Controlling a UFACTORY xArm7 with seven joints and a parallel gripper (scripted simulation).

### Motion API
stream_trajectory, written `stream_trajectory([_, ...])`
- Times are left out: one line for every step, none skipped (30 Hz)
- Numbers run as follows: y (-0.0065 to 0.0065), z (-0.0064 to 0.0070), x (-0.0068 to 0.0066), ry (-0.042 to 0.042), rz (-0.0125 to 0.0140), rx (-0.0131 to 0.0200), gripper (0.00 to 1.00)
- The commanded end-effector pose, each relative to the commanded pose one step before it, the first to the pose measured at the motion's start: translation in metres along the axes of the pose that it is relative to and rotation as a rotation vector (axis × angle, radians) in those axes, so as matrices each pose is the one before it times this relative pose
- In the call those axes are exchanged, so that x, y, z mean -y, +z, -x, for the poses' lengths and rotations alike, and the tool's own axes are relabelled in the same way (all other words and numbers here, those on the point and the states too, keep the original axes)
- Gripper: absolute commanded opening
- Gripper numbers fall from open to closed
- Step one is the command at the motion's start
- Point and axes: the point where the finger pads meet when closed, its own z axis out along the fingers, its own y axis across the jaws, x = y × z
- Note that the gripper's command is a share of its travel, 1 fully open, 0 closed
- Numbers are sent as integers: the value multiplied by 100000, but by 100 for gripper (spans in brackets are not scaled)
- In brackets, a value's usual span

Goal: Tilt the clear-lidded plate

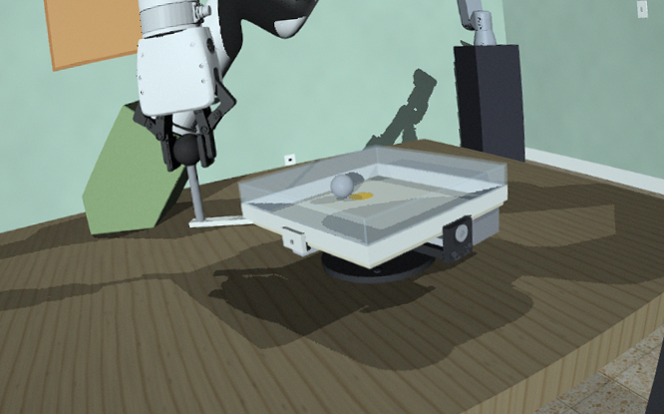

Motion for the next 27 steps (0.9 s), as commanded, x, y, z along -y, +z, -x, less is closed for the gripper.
stream_trajectory([-260, -213, 59, 17, -64, -667, 0])
stream_trajectory([-18, 6, 8, 0, 0, 0, 0])
stream_trajectory([-18, 6, 8, 0, 0, 0, 0])
stream_trajectory([-18, 6, 8, 0, 0, 0, 0])
stream_trajectory([0, 0, 0, 0, 0, 0, 0])
stream_trajectory([0, 0, 0, 0, 0, 0, 0])
stream_trajectory([0, 0, 0, 0, 0, 0, 0])
stream_trajectory([0, 0, 0, 0, 0, 0, 0])
stream_trajectory([0, 0, 0, 0, 0, 0, 0])
stream_trajectory([0, 0, 0, 0, 0, 0, 0])
stream_trajectory([0, 0, 0, 0, 0, 0, 0])
stream_trajectory([12, -55, -5, 0, 0, 0, 0])
stream_trajectory([13, -56, -5, 0, 0, 0, 0])
stream_trajectory([13, -56, -5, 0, 0, 0, 0])
stream_trajectory([14, -56, -5, 0, 0, 0, 0])
stream_trajectory([9, -14, -4, 0, 0, 0, 0])
stream_trajectory([9, -14, -4, 0, 0, 0, 0])
stream_trajectory([9, -14, -4, 0, 0, 0, 0])
stream_trajectory([9, -14, -4, 0, 0, 0, 0])
stream_trajectory([9, -14, -4, 0, 0, 0, 0])
stream_trajectory([9, -14, -4, 0, 0, 0, 0])
stream_trajectory([0, 0, 0, 0, 0, 0, 0])
stream_trajectory([0, 0, 0, 0, 0, 0, 0])
stream_trajectory([0, 0, 0, 0, 0, 0, 0])
stream_trajectory([0, 0, 0, 0, 0, 0, 0])
stream_trajectory([0, 0, 0, 0, 0, 0, 0])
stream_trajectory([0, 0, 0, 0, 0, 0, 0])
